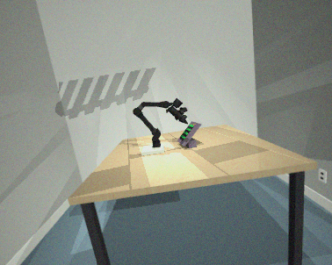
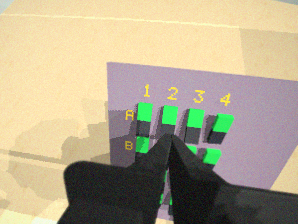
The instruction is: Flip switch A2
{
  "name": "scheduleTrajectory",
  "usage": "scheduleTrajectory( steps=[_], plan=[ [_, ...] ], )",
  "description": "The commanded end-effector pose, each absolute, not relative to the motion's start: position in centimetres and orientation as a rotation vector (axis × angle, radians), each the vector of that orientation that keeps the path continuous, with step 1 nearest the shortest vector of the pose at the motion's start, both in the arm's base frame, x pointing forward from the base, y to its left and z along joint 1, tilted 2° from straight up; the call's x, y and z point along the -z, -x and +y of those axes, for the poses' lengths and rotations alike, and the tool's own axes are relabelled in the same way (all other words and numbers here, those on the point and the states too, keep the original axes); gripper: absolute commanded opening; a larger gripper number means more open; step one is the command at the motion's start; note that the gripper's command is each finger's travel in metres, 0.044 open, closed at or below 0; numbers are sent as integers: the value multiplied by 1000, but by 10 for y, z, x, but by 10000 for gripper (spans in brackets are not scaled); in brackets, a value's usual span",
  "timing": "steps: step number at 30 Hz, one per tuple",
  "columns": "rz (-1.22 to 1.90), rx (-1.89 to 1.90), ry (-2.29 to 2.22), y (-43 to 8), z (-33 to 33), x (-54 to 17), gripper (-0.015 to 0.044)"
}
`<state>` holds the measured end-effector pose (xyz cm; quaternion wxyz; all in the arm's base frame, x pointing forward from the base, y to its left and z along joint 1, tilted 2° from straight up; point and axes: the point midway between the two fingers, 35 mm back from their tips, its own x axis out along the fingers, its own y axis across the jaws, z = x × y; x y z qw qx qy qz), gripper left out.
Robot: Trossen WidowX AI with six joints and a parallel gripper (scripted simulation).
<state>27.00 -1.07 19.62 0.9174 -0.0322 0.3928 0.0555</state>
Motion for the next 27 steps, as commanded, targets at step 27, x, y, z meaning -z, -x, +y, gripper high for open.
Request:
scheduleTrajectory(
  steps=[27],
  plan=[
    [776,-113,75,-198,-32,-177,0]
  ],
)
